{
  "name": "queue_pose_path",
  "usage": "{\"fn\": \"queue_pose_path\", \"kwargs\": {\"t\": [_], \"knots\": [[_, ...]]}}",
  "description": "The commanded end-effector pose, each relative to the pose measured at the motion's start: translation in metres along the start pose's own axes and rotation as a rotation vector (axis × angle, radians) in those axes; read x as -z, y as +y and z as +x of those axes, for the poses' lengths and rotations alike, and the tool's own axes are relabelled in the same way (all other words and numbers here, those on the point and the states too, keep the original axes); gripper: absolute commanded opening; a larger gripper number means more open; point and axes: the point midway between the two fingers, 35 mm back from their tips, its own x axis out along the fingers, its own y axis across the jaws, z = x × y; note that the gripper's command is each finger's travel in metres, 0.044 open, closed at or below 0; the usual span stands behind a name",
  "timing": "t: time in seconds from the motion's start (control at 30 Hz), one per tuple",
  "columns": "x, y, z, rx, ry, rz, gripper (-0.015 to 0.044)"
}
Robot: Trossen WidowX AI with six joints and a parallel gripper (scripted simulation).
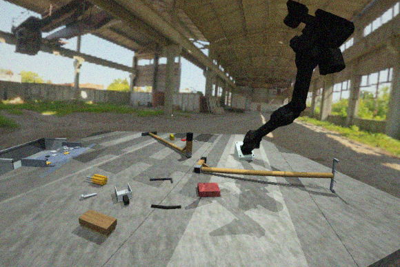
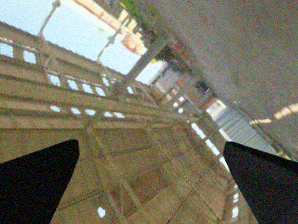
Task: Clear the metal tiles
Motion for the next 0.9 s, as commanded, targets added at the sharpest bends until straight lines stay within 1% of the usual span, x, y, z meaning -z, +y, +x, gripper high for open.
{"fn": "queue_pose_path", "kwargs": {"t": [0.0, 0.2, 0.53, 0.87], "knots": [[0.006, 0.013, -0.002, -0.001, 0.038, 0.104, 0.044], [0.011, 0.029, -0.004, -0.013, 0.067, 0.202, 0.044], [0.017, 0.089, -0.015, -0.07, 0.153, 0.517, 0.044], [0.012, 0.153, -0.028, -0.13, 0.244, 0.83, 0.044]]}}
